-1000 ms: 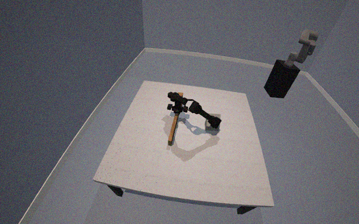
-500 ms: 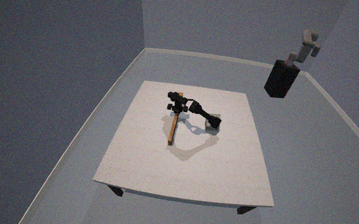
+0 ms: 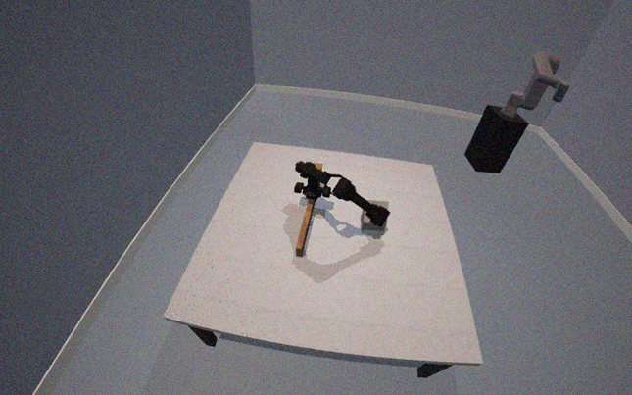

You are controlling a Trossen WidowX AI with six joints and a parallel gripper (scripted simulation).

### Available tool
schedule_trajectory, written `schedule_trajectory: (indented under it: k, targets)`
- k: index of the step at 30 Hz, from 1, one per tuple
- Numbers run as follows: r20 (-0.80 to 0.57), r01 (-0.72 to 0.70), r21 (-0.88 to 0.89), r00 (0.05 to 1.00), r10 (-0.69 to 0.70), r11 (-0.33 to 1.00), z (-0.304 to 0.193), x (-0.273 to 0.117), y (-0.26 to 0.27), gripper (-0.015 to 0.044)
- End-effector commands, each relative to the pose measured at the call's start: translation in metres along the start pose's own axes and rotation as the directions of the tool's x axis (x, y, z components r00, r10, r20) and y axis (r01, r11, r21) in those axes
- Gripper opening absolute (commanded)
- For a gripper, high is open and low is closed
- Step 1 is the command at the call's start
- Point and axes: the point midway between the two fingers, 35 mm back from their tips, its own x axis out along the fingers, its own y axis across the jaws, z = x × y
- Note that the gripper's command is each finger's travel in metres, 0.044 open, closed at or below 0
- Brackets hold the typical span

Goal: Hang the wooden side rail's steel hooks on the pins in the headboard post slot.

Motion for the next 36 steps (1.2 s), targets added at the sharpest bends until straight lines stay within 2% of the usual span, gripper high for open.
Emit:
schedule_trajectory:
  k: [1, 36]
  targets:
    - [-0.003, 0.005, -0.001, 1.0, -0.005, 1.0, -0.0021, -0.0041, 0.0002, 0.0]
    - [-0.003, 0.005, -0.001, 1.0, -0.005, 1.0, -0.0021, -0.0099, 0.0002, 0.0]
